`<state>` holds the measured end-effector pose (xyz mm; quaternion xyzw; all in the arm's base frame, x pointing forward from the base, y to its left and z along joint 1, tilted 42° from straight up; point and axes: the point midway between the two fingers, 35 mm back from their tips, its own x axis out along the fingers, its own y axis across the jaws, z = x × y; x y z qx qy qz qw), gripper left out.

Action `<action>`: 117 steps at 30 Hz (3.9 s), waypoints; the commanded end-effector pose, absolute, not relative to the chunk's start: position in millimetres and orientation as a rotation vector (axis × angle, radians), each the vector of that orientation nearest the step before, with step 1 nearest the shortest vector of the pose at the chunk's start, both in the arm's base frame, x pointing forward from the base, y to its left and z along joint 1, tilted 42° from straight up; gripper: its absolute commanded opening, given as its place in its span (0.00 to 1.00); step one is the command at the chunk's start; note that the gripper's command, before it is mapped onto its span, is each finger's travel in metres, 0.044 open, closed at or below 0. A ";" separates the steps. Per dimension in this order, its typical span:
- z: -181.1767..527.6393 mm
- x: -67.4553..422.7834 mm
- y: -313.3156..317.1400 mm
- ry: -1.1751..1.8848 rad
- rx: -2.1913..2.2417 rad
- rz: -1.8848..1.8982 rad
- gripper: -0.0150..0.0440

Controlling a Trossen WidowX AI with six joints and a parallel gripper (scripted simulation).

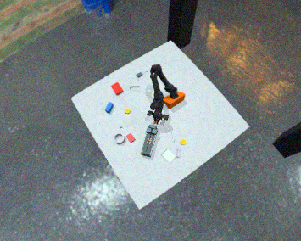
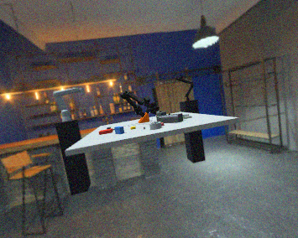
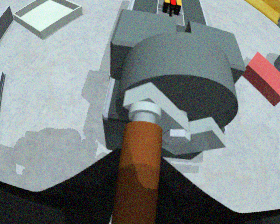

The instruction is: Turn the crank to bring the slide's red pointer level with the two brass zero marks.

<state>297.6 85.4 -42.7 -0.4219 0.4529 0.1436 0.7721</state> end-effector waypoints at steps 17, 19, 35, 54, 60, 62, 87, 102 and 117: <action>-44.4 296.8 85.2 0.986 -0.913 0.316 0.25; -44.4 296.8 85.2 0.986 -0.913 0.316 0.25; -44.4 296.8 85.2 0.986 -0.913 0.316 0.25; -44.4 296.8 85.2 0.986 -0.913 0.316 0.25; -44.4 296.8 85.2 0.986 -0.913 0.316 0.25; -44.4 296.8 85.2 0.986 -0.913 0.316 0.25; -43.4 297.3 85.2 0.984 -0.914 0.312 0.25; -43.4 297.3 85.2 0.984 -0.914 0.312 0.74; -15.8 299.4 111.2 0.984 -0.911 0.314 1.00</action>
